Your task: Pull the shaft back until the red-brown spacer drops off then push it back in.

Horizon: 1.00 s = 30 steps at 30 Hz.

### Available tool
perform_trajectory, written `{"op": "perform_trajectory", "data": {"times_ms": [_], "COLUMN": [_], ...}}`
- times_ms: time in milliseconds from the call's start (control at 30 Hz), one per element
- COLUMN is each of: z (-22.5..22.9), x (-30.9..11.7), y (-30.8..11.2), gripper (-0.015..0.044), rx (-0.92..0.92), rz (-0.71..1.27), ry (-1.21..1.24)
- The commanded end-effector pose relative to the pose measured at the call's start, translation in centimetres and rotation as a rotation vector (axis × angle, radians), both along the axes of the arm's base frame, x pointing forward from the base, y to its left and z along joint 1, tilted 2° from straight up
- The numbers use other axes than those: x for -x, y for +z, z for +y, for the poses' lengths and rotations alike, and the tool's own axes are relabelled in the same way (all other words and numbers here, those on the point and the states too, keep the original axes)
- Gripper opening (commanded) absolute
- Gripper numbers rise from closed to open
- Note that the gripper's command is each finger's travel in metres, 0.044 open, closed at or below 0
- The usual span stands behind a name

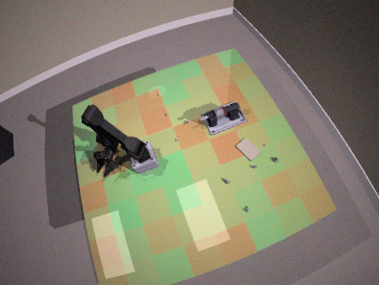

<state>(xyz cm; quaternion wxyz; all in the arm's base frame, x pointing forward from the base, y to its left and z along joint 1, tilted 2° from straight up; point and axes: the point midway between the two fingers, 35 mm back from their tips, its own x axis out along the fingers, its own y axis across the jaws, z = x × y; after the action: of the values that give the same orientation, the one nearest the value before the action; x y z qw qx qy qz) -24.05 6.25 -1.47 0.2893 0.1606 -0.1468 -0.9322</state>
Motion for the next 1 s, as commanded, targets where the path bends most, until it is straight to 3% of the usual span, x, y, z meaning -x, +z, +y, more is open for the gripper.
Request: {"op": "perform_trajectory", "data": {"times_ms": [0, 67, 433, 700, 967], "z": [0.1, 1.2, 14.7, 21.8, 24.1], "x": [0.1, 0.5, -5.7, -15.4, -27.4], "y": [0.0, 0.1, -1.7, -2.2, -1.9], "gripper": [0.0426, 0.0440, 0.0440, 0.0440, 0.0440], "rx": [0.003, 0.024, -0.565, -0.936, -1.178], "rz": [-0.005, -0.047, -0.136, -0.396, -0.772], "ry": [-0.004, -0.036, -0.402, -0.578, -0.638]}}
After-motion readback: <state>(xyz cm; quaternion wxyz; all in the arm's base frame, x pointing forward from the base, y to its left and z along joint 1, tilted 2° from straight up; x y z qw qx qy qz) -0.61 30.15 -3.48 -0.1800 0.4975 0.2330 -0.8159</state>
